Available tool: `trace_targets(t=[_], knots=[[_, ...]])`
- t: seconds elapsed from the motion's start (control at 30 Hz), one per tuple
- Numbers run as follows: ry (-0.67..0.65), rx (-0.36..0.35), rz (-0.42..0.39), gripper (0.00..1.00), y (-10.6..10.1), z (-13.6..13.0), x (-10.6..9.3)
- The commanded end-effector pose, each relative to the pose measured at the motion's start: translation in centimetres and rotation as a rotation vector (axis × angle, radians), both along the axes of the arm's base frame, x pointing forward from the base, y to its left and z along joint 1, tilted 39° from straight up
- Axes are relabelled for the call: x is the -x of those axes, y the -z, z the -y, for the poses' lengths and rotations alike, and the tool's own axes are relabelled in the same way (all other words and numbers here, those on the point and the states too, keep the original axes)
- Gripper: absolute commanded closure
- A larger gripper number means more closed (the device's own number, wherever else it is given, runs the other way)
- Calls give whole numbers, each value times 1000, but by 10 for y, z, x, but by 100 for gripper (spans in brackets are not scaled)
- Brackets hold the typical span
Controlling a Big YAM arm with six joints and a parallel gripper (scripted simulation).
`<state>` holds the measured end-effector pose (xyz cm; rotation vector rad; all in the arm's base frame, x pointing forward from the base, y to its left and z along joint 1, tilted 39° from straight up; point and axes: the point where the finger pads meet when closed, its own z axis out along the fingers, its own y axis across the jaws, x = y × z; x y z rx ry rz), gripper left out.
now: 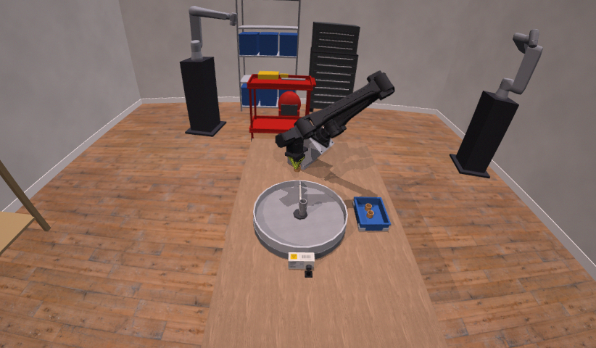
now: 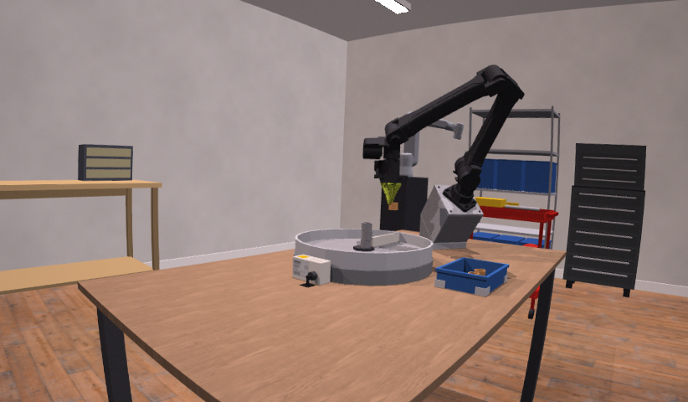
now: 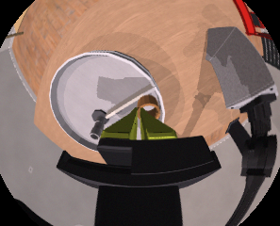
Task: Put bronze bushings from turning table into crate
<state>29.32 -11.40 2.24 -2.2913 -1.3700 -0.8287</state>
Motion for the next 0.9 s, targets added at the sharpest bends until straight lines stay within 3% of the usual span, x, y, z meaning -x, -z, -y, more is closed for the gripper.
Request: trace_targets(t=[0.0,0.2,0.33,0.53,0.67,0.87], knots=[[-8,32,35,100,-18,4,-14],[-25,19,26,100,-20,-14,-8],[-55,29,48,100,-33,-29,-13],[-121,77,130,100,-75,-55,-39],[-144,88,148,100,-86,-67,-44],[-215,117,205,100,-120,-106,-57]])
